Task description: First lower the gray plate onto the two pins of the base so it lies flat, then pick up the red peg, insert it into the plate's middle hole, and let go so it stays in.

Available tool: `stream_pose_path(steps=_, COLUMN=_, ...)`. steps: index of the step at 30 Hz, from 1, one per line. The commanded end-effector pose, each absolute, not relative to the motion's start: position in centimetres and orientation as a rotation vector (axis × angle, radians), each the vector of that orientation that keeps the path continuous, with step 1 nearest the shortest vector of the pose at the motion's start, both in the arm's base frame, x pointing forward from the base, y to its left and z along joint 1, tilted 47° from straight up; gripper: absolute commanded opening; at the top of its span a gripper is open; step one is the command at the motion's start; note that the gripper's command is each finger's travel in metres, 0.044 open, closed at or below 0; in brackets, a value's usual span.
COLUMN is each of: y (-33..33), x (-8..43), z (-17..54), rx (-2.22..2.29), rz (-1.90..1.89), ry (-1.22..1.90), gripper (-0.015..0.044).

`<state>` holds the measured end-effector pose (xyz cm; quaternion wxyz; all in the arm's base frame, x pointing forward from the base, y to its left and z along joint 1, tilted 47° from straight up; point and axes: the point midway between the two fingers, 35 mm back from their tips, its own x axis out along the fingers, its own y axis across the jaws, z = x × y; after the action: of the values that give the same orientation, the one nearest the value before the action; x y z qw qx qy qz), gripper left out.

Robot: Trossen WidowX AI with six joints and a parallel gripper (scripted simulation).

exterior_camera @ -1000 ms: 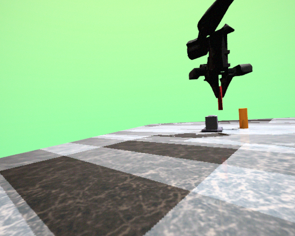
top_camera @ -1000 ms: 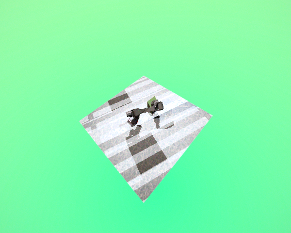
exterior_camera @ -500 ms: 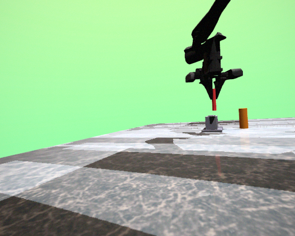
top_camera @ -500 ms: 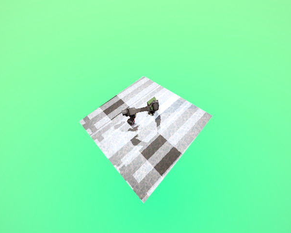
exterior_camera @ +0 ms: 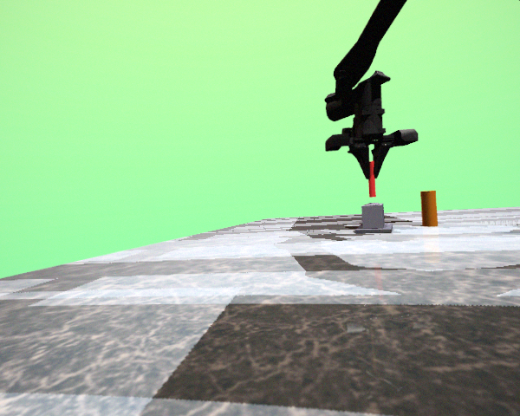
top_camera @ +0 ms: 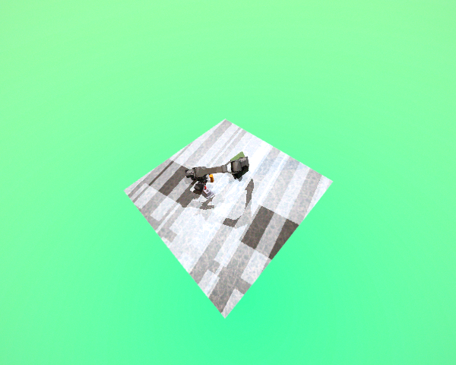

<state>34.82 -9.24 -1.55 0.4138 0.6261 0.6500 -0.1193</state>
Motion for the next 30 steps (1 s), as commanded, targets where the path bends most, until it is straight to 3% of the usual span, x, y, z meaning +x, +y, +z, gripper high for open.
stream_pose_path(steps=1, y=-9.79, x=34.76, z=-2.41, rx=1.57, rz=-0.302, ry=1.642, gripper=0.0)
stream_pose_path(steps=30, y=-9.97, x=35.0, z=-2.54, rx=1.57, rz=-0.302, ry=1.641, gripper=0.0)
